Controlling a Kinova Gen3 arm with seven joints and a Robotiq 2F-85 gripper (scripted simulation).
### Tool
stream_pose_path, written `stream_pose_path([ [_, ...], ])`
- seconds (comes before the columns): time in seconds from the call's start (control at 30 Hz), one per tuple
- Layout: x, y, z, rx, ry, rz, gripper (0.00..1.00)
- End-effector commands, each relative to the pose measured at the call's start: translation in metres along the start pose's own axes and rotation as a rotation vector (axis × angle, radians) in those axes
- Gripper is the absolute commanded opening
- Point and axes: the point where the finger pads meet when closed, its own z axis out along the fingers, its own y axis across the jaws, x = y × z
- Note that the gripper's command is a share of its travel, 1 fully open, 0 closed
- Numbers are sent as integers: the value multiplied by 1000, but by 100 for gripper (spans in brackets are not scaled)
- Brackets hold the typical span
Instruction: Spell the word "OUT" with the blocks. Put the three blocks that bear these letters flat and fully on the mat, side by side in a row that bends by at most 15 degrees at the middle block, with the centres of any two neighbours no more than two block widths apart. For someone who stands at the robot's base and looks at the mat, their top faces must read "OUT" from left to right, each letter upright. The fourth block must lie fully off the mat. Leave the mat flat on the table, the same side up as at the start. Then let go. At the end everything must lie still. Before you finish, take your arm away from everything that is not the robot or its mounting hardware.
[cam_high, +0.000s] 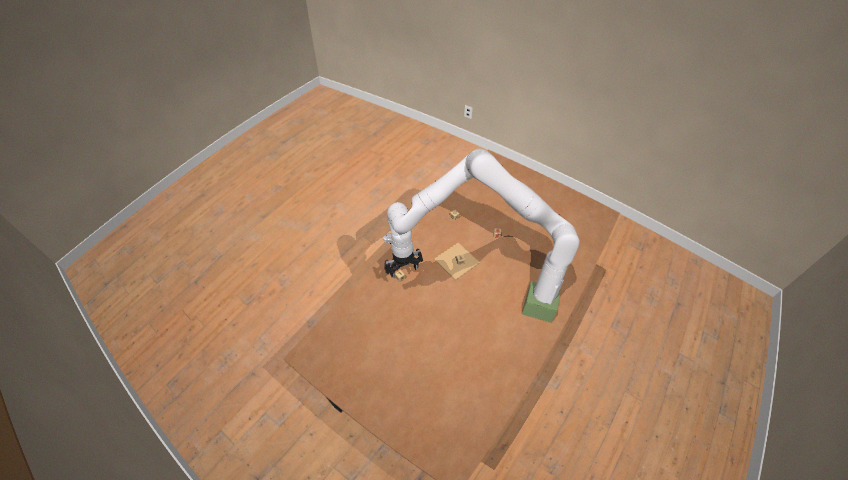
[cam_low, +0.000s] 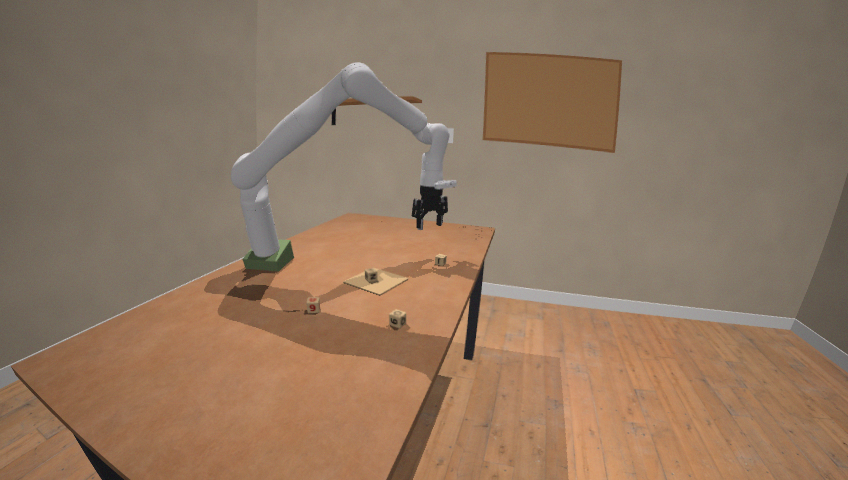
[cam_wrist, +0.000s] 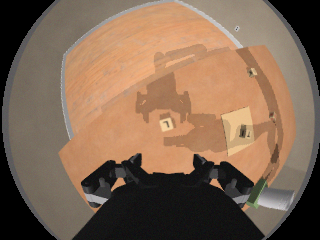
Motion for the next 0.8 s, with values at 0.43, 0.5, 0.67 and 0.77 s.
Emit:
stream_pose_path([
  [0.43,0,-1,-1,2,1,0,100],
  [0.5,0,-1,-1,2,1,0,100],
  [0.67,1,3,-2,3,2,0,100],
  [0.77,2,12,-3,4,4,-2,100],
])
